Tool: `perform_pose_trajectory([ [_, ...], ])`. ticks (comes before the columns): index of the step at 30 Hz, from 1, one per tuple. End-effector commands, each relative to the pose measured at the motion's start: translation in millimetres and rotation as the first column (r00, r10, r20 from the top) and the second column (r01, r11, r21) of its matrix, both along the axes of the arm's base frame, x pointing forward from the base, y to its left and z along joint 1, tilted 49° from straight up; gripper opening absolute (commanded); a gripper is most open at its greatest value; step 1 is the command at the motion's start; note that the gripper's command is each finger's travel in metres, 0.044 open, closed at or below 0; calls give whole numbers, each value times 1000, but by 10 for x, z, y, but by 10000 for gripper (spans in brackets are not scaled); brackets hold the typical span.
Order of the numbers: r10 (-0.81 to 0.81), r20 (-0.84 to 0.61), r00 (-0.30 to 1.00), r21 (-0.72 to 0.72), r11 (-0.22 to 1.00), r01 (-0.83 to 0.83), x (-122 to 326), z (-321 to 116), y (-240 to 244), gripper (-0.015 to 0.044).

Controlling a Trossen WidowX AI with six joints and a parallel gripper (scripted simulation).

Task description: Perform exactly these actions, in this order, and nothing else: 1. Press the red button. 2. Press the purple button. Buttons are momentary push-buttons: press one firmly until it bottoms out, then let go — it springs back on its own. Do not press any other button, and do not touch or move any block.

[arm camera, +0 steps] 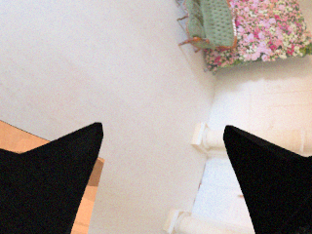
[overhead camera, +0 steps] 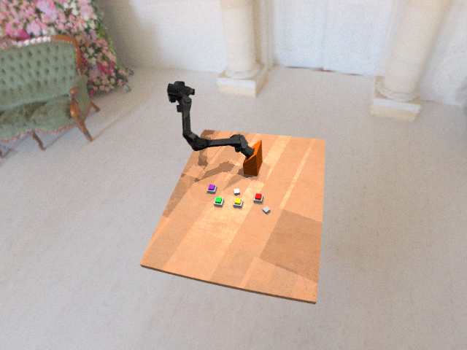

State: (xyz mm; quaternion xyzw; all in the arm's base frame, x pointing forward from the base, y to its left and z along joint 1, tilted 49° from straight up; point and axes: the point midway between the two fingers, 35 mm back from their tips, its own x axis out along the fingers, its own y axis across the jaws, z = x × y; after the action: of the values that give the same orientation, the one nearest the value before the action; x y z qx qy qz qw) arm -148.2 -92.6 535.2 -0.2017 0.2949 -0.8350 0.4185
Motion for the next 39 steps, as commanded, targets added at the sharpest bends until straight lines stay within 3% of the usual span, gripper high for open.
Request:
perform_pose_trajectory([
  [1,-11,5,1000,-5,1000,11,-19,-1,19,400],
  [6,-269,188,945,-155,942,298,-593,-120,672,400],
  [10,-374,305,876,-227,865,448,-860,-250,1109,400],
  [19,-529,600,600,-327,522,788,-1194,-772,2384,400],
  [29,-474,841,262,-282,29,959,-930,-1541,3664,400],
  [39,-225,974,-6,-99,-453,886,-131,-2451,4606,400],
])
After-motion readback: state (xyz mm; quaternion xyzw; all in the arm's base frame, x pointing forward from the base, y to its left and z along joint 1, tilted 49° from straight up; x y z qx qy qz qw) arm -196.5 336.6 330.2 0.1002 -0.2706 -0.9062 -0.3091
